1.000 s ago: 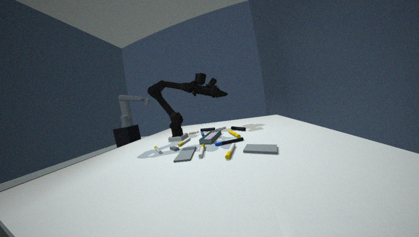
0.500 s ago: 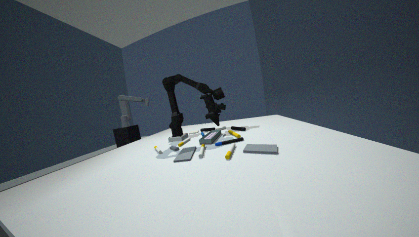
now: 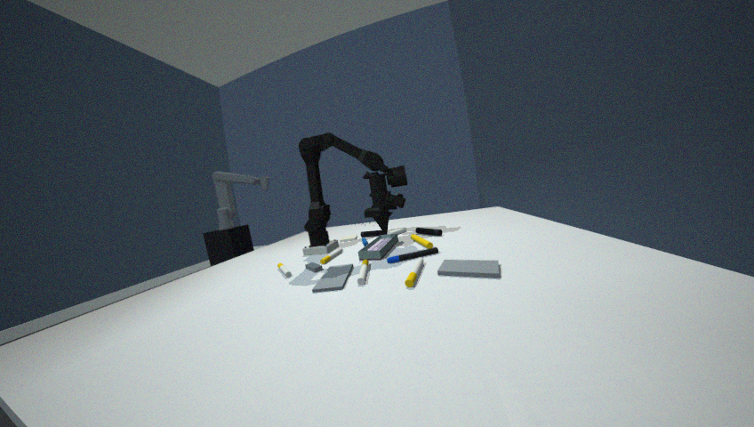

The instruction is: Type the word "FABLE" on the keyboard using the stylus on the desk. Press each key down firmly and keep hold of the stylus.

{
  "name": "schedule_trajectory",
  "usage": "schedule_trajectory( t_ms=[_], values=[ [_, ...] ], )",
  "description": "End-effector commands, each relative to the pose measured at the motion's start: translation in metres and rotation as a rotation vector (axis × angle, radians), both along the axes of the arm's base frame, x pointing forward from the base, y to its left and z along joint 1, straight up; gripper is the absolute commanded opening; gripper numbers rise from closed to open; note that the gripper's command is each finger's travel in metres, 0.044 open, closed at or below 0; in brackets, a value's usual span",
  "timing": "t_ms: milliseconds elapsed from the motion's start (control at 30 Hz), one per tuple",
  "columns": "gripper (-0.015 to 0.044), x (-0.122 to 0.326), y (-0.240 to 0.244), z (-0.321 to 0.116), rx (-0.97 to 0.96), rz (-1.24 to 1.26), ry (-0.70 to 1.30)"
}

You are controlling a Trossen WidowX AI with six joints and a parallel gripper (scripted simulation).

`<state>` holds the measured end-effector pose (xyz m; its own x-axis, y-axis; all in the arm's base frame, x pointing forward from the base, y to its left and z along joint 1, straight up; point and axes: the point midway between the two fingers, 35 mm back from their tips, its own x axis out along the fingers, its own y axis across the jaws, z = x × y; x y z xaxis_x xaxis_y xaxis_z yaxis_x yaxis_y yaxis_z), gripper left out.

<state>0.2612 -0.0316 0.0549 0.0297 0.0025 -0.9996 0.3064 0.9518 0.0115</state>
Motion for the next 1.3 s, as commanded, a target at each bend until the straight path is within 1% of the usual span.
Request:
schedule_trajectory(
  t_ms=[0,100,167,533,767,1133,1267],
  values=[
    [0.0000,-0.003,-0.016,0.000,-0.005,-0.004,0.004],
    [0.0000,-0.014,-0.049,0.000,-0.007,-0.004,0.005],
    [0.0000,-0.020,-0.062,0.000,-0.009,-0.004,0.005],
    [0.0000,-0.021,-0.065,0.000,-0.009,-0.005,0.005],
    [0.0000,-0.041,-0.125,0.000,-0.014,-0.005,0.007],
    [0.0000,-0.042,-0.124,0.000,-0.014,-0.004,0.007],
    [0.0000,-0.061,-0.093,-0.001,-0.011,-0.004,0.009]
  ],
)
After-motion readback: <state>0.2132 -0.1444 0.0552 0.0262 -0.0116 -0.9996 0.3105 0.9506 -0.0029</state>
